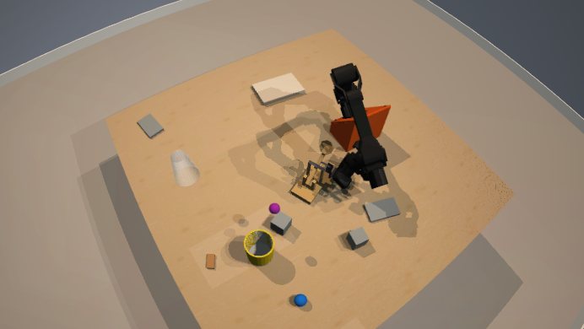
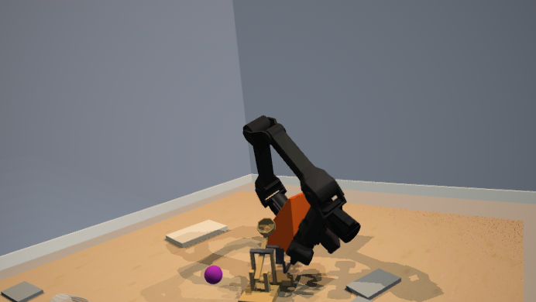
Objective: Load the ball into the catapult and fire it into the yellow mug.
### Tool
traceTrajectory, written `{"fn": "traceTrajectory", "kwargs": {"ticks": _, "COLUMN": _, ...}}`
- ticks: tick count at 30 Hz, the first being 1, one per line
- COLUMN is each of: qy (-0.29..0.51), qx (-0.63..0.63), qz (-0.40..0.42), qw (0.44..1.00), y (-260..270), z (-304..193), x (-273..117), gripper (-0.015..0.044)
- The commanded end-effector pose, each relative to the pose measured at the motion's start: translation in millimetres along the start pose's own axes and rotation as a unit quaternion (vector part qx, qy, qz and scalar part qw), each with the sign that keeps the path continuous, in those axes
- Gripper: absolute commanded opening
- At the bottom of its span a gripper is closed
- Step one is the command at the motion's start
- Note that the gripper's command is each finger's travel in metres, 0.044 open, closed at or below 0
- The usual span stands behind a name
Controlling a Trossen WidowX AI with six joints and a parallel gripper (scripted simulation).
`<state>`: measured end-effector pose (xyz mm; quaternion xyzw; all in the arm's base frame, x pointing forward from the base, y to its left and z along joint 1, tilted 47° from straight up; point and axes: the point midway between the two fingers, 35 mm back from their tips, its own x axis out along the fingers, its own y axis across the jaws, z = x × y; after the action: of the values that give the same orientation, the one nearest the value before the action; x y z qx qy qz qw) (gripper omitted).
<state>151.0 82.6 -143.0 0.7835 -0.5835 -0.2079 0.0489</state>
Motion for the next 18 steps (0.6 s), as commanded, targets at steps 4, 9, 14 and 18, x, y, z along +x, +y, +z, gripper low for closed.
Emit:
{"fn": "traceTrajectory", "kwargs": {"ticks": 4, "qy": -0.010, "qx": 0.012, "qz": -0.012, "qw": 1.000, "y": 1, "z": -6, "x": -102, "gripper": 0.0000}}
{"fn": "traceTrajectory", "kwargs": {"ticks": 9, "qy": -0.010, "qx": 0.013, "qz": -0.012, "qw": 1.000, "y": 5, "z": -8, "x": -119, "gripper": 0.0000}}
{"fn": "traceTrajectory", "kwargs": {"ticks": 14, "qy": -0.027, "qx": 0.029, "qz": -0.017, "qw": 0.999, "y": -9, "z": -2, "x": -99, "gripper": 0.0131}}
{"fn": "traceTrajectory", "kwargs": {"ticks": 18, "qy": -0.067, "qx": 0.074, "qz": -0.025, "qw": 0.995, "y": -28, "z": 0, "x": -106, "gripper": 0.0236}}
